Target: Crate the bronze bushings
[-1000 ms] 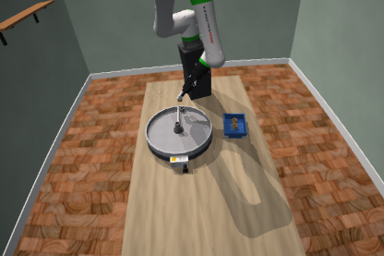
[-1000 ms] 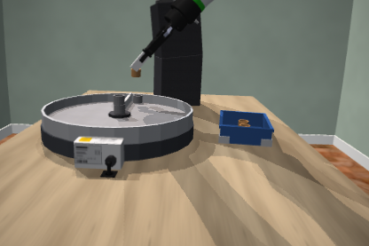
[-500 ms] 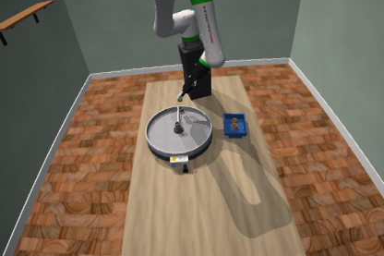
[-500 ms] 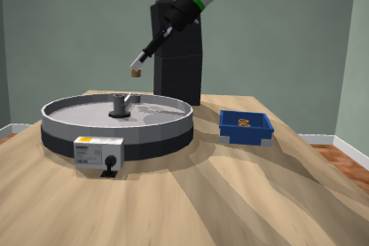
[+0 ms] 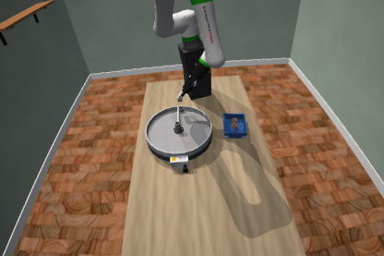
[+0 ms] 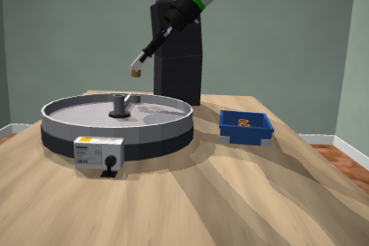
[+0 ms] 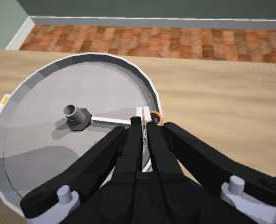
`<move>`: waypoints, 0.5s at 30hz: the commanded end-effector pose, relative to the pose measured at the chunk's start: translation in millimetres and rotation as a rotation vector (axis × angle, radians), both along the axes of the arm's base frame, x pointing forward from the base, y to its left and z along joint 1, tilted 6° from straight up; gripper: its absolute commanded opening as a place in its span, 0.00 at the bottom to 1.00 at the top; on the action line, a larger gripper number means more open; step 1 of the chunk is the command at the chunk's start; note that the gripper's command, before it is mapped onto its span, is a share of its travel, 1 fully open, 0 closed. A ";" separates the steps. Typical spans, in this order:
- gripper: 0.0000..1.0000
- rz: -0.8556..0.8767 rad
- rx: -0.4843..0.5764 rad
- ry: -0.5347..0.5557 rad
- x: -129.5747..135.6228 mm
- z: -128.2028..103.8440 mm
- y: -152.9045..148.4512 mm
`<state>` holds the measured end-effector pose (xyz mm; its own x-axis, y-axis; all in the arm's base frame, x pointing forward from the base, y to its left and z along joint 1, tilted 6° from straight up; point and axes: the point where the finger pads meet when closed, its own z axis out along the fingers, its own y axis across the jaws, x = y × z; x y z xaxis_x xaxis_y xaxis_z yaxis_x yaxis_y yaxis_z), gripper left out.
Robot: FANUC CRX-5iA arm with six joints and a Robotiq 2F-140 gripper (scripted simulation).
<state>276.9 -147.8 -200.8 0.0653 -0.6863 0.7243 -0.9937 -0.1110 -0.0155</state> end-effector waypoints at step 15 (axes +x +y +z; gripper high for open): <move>0.00 0.000 0.000 0.000 27.7 -3.4 35.8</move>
<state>300.5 -117.1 -203.9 0.0649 -0.6875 0.7233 -0.9936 -0.1116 -0.0169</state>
